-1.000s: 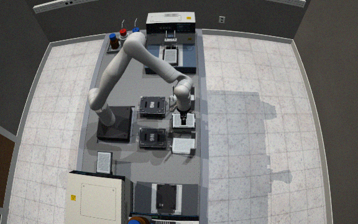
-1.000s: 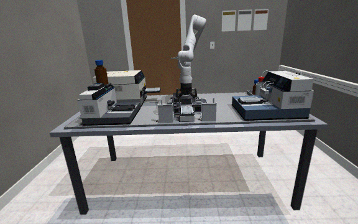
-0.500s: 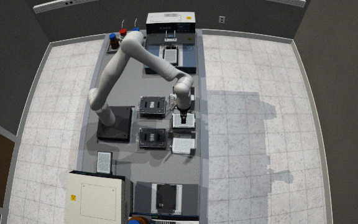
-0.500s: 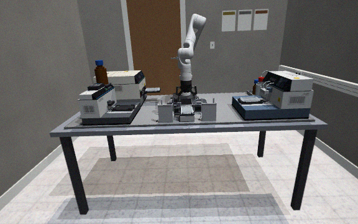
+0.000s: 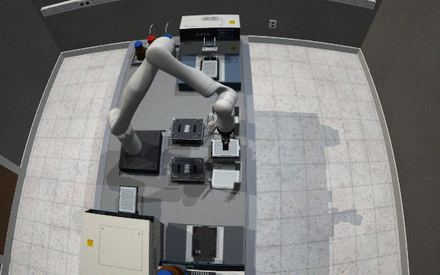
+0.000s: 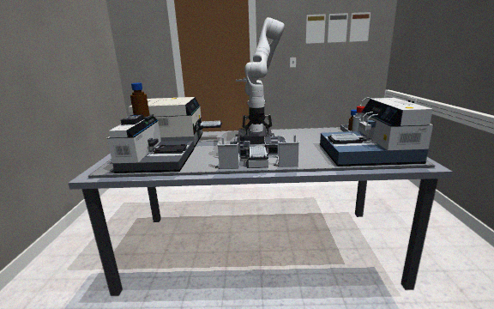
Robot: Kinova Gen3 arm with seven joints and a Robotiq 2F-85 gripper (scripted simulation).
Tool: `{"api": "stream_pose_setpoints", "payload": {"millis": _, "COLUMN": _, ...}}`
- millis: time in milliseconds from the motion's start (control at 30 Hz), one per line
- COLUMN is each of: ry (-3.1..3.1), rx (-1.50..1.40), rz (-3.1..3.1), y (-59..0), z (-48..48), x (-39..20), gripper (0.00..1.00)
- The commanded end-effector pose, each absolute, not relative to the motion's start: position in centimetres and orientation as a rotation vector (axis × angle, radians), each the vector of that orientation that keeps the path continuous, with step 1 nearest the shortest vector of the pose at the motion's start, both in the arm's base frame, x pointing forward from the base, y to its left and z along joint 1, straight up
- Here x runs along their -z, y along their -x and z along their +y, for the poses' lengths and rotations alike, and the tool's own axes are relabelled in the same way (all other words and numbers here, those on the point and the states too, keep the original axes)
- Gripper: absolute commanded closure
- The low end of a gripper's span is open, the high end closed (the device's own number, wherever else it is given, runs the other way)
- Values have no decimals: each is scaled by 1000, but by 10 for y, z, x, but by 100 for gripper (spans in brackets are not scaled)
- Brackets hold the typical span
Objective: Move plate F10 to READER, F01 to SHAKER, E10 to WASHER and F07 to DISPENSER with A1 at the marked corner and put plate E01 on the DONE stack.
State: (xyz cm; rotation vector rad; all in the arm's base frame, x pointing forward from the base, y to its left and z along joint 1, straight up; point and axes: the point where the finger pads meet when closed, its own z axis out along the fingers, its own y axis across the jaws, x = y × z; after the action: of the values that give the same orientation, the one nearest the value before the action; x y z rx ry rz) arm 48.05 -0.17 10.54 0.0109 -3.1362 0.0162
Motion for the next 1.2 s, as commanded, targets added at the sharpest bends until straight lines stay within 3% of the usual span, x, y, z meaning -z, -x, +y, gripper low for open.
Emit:
{"api": "stream_pose_setpoints", "payload": {"millis": 0, "ry": -12, "rx": -17, "rz": -3140, "y": -482, "z": -1, "x": -114, "gripper": 0}}
{"api": "stream_pose_setpoints", "payload": {"millis": 1167, "ry": -12, "rx": -17, "rz": -3139, "y": -481, "z": 0, "x": -155, "gripper": 0}}
